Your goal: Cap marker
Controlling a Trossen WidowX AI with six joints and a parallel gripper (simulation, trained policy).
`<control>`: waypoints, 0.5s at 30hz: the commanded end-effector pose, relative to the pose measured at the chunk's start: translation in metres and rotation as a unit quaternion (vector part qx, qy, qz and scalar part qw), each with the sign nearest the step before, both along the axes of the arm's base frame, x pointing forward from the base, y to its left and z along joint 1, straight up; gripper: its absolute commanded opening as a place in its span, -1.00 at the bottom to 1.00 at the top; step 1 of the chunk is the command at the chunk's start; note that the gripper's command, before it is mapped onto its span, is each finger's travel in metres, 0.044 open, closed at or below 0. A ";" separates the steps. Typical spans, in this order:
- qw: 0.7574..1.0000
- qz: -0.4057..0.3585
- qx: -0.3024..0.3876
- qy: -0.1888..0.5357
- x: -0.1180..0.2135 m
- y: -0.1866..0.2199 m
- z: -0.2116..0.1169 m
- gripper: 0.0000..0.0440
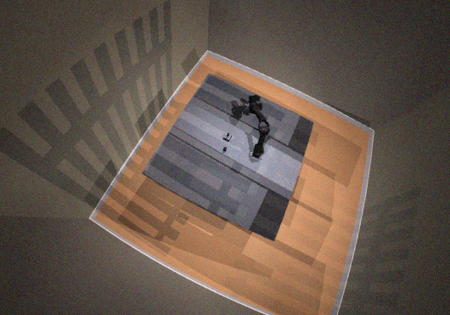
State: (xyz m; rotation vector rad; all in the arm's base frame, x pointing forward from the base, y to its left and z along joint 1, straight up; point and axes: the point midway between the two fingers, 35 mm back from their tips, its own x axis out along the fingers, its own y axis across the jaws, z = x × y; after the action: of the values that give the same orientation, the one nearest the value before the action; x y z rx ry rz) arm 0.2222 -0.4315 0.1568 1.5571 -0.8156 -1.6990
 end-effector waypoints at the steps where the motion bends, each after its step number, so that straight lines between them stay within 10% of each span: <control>1: 1.000 0.009 0.006 -0.013 0.014 0.007 0.001 0.41; 15: 0.996 0.051 0.036 -0.059 0.072 0.047 0.004 0.41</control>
State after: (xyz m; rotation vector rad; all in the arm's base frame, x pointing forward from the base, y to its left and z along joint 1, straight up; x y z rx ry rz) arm 0.2857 -0.3907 0.1601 1.7085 -0.7387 -1.6043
